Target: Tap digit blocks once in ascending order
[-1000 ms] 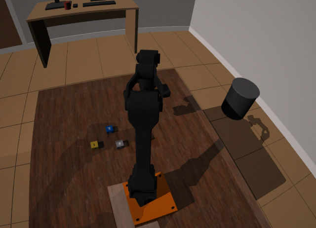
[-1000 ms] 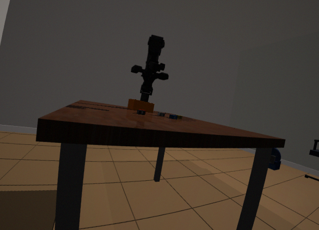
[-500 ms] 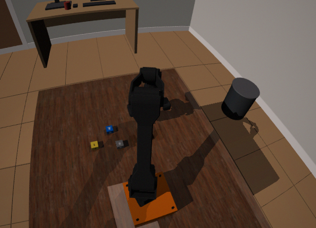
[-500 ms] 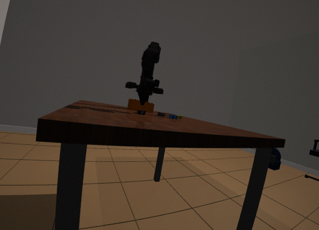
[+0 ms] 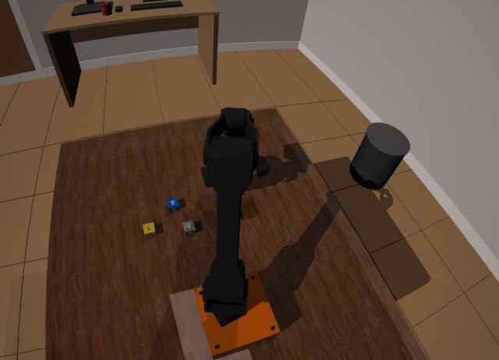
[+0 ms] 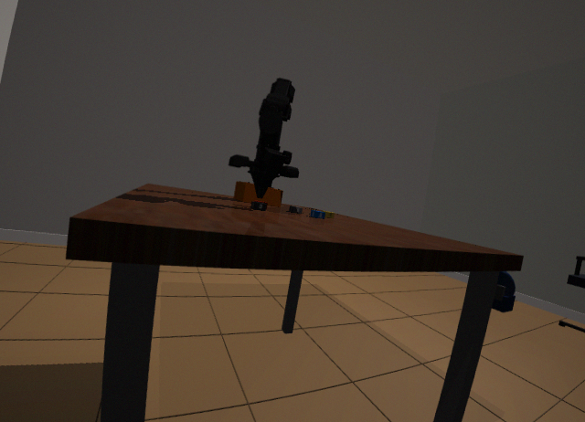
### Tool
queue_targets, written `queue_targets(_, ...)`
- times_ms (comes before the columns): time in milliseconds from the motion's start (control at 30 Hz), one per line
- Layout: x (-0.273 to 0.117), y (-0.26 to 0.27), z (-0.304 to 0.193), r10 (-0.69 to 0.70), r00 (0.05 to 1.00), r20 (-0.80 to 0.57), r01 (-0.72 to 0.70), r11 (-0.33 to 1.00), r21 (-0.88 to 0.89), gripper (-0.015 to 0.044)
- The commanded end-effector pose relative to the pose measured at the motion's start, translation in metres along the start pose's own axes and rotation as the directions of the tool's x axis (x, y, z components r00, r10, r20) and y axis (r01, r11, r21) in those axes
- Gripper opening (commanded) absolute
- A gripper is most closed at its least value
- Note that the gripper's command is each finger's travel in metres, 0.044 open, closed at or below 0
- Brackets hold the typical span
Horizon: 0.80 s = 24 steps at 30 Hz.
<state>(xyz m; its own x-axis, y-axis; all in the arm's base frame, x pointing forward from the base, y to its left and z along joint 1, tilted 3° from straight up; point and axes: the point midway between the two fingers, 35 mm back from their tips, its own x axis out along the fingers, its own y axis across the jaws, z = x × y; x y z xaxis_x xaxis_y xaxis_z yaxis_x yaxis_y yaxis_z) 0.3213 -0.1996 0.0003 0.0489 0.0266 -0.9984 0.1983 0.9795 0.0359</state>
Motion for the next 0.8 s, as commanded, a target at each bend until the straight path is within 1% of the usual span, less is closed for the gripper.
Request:
queue_targets(0,0.011,0.0,-0.002,0.003,1.0,-0.011,-0.003,1.0,-0.002,0.002)
queue_targets(433,0.017,0.001,-0.002,0.003,1.0,-0.011,-0.003,1.0,-0.002,0.002)
queue_targets(533,-0.01,0.0,-0.002,0.002,1.0,-0.01,-0.002,1.0,-0.002,0.002)
queue_targets(567,-0.013,0.0,-0.002,0.003,1.0,-0.011,-0.003,1.0,-0.002,0.002)
queue_targets(767,-0.013,0.0,-0.002,0.003,1.0,-0.011,-0.003,1.0,-0.002,0.002)
